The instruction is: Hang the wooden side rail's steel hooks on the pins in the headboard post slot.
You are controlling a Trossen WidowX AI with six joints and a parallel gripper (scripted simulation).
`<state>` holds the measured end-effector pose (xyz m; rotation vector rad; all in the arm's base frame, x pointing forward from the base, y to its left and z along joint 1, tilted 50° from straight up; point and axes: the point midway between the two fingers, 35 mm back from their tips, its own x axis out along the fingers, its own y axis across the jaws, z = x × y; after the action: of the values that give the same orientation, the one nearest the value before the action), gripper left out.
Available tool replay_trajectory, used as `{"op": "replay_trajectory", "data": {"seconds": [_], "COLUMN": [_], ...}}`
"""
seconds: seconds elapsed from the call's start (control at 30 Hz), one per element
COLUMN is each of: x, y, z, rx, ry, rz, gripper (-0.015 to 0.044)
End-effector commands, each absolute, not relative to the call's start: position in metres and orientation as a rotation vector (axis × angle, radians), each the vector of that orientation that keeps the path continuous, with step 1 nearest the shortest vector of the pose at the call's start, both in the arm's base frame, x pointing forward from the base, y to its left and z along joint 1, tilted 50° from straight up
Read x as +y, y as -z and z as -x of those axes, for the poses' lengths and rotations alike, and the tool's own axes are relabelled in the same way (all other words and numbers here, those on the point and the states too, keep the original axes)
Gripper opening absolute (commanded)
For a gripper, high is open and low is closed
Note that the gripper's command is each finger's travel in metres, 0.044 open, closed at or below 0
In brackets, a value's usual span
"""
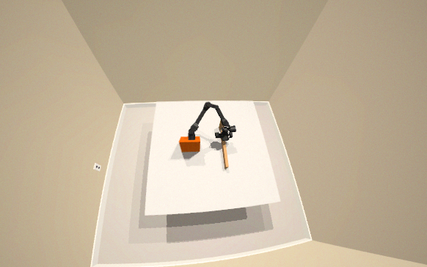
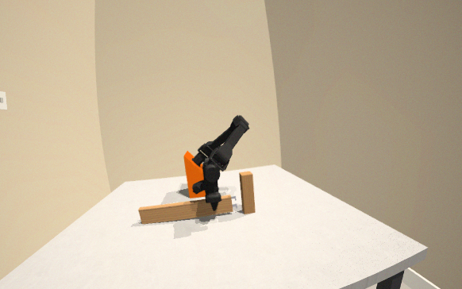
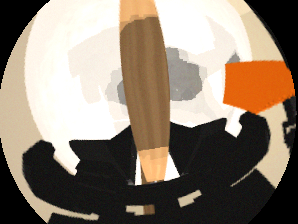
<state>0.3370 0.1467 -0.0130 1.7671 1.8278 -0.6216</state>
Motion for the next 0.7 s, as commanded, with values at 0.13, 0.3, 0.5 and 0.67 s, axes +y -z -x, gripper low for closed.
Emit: {"op": "replay_trajectory", "data": {"seconds": [0.13,0.3,0.5,0.67], "x": [0.1428,0.1421,0.1414,0.1407], "y": [0.0081,0.0075,0.0069,0.0063], "z": [-0.3406,-0.3406,-0.3406,-0.3407], "rx": [1.815,1.815,1.815,1.814], "ry": [0.606,0.606,0.606,0.606], "rz": [-1.773,-1.773,-1.773,-1.773], "gripper": [0.0000,0.0000,0.0000,0.0000]}}
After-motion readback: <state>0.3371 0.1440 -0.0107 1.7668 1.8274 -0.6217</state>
